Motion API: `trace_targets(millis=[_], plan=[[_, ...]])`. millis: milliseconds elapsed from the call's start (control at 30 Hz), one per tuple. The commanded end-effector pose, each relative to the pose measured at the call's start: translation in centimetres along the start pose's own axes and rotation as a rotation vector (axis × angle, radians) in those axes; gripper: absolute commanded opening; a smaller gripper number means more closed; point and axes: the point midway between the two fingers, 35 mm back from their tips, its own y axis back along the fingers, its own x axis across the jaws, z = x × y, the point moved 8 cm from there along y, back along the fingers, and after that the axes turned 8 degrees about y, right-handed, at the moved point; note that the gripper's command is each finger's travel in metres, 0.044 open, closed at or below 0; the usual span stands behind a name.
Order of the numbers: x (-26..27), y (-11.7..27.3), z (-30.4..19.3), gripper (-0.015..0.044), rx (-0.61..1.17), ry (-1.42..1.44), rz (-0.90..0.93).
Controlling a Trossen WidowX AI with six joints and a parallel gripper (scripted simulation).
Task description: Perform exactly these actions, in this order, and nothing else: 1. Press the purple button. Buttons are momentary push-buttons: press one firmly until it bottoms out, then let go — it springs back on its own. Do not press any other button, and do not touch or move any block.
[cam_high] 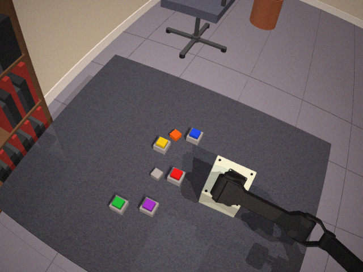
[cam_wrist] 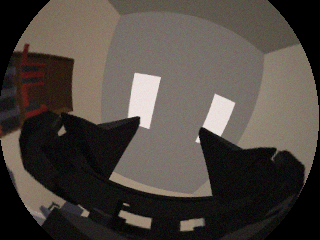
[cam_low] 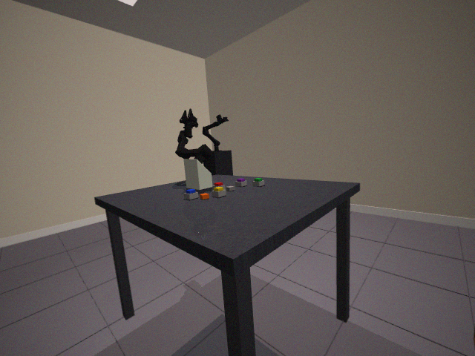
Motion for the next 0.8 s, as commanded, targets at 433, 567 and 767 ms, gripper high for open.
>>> trace_targets(millis=[433, 567, 767], plan=[[15.5, -9.4, 12.3, 0.0400, -0.263, 0.053, 0.493], [21.8, -10.8, 15.1, 0.0400, -0.310, 0.047, 0.696], [32.0, -11.2, 18.0, 0.0400, -0.327, 0.020, 1.038]])
